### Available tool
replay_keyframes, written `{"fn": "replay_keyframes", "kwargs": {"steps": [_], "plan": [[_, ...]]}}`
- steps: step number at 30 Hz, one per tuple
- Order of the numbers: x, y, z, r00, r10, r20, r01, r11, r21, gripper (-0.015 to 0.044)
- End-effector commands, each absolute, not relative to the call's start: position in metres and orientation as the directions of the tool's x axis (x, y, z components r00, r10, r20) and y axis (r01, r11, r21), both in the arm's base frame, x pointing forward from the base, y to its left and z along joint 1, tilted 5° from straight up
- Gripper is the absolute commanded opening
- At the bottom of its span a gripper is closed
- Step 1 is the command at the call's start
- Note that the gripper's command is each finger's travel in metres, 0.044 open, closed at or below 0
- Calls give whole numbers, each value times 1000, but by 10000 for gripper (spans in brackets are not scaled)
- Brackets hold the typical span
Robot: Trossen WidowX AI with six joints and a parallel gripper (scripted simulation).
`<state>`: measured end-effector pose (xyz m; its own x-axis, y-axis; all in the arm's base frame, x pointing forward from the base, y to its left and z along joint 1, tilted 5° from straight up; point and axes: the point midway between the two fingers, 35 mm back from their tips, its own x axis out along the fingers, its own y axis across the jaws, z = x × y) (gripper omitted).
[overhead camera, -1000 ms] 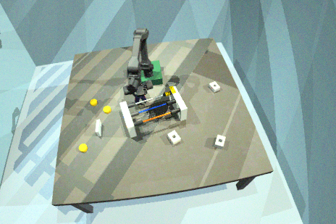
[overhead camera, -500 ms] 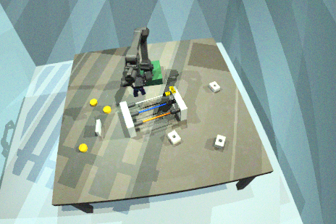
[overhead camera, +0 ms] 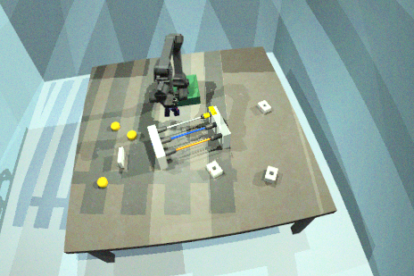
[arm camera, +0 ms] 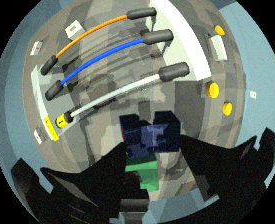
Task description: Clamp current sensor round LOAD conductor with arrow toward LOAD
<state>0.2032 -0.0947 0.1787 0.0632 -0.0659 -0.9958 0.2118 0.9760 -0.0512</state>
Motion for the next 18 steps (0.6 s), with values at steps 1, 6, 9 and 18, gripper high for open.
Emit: {"fn": "replay_keyframes", "kwargs": {"steps": [1,6,9,18], "plan": [[210,-95,182,76,-72,-995,325,945,-44,0],[217,-95,182,76,-72,-994,470,882,-28,0],[221,-95,182,77,-72,-994,552,833,-18,0],[233,-94,181,78,-72,-994,765,644,13,0]]}}
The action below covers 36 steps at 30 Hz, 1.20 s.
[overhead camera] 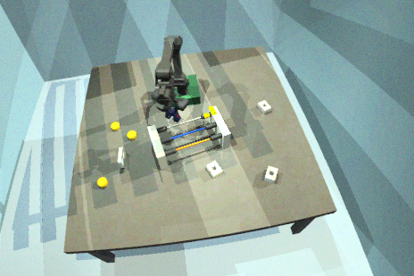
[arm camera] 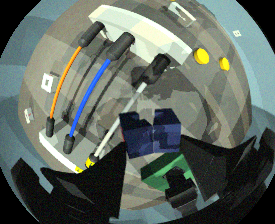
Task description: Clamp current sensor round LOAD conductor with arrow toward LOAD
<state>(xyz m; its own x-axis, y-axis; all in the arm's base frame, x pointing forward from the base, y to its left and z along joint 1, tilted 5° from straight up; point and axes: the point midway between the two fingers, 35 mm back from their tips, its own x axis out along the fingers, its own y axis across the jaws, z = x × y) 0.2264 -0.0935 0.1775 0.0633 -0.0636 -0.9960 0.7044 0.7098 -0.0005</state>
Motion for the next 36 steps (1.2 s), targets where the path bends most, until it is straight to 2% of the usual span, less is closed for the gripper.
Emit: {"fn": "replay_keyframes", "kwargs": {"steps": [1,11,20,36], "plan": [[234,-94,181,78,-72,-994,785,619,17,0],[248,-93,179,79,-72,-994,938,343,50,0],[259,-91,177,80,-72,-994,994,85,74,0],[262,-93,159,80,-72,-994,994,79,75,0]]}}
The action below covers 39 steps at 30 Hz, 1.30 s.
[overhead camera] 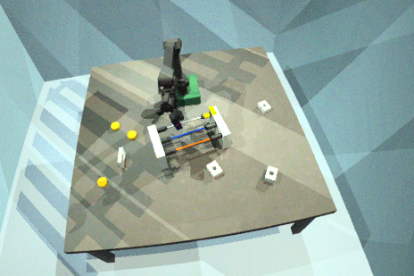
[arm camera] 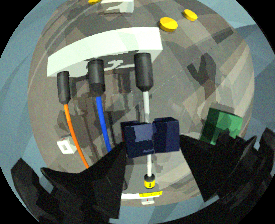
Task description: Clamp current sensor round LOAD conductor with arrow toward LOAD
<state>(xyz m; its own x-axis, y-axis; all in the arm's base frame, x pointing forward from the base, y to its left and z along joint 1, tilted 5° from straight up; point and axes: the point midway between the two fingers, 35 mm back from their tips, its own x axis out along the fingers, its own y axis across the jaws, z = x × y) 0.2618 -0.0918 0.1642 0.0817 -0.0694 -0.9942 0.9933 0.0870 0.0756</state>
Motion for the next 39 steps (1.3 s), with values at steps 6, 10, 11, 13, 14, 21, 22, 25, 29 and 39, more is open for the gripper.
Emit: {"fn": "replay_keyframes", "kwargs": {"steps": [6,10,11,13,14,21,22,25,29,39], "plan": [[263,-93,149,80,-72,-994,994,79,75,0],[263,-94,143,80,-72,-994,994,79,75,0],[263,-94,141,80,-72,-994,994,79,75,0],[264,-94,138,80,-72,-994,994,79,75,0],[264,-94,136,80,-72,-994,994,79,74,0],[264,-95,125,80,-72,-994,994,79,74,0],[264,-95,123,80,-72,-994,994,79,74,0],[264,-95,126,80,-71,-994,994,81,75,0],[264,-95,126,80,-71,-994,994,81,75,0],[264,-95,126,80,-71,-994,994,81,75,0]]}}
